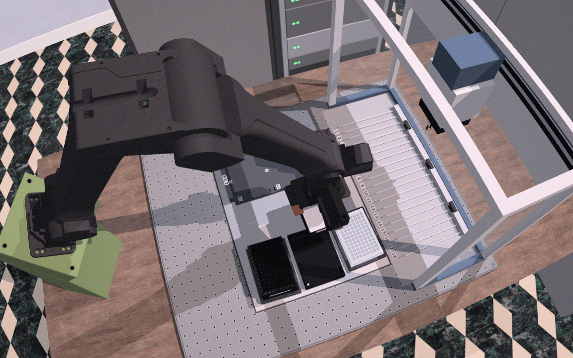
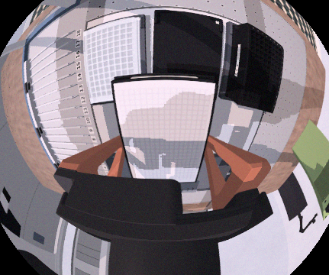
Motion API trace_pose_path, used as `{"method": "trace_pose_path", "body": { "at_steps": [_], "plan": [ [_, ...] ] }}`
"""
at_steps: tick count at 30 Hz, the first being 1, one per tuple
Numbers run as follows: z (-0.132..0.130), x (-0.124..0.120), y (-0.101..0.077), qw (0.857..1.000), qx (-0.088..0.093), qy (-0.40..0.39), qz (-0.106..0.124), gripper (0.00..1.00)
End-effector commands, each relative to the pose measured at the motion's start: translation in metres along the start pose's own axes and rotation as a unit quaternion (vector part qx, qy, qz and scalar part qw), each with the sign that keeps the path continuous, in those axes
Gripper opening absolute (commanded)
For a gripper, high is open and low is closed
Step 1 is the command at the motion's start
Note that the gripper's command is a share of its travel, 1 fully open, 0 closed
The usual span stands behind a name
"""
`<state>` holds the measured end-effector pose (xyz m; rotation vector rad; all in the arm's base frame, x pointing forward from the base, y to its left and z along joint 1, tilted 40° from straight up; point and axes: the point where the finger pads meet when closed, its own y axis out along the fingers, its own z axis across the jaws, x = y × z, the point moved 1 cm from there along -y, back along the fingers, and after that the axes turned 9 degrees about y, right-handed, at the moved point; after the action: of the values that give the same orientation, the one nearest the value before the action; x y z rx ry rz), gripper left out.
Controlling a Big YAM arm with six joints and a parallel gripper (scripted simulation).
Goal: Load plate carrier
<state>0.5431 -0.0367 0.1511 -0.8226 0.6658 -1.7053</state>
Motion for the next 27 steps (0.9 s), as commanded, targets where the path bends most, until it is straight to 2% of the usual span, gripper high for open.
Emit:
{"method": "trace_pose_path", "body": {
  "at_steps": [1,13,15,16,18,27],
  "plan": [
    [0.020,-0.011,-0.006,1.000,0.012,0.011,0.001,0.00],
    [0.033,-0.059,-0.008,1.000,0.014,0.011,0.002,0.00],
    [0.033,-0.059,-0.008,1.000,0.014,0.011,0.002,0.00],
    [0.048,-0.056,-0.025,0.999,0.035,0.021,0.003,0.00],
    [0.036,-0.072,-0.007,1.000,0.013,0.011,0.002,0.00],
    [0.045,-0.108,-0.008,1.000,0.014,0.011,0.003,0.00]
  ]
}}
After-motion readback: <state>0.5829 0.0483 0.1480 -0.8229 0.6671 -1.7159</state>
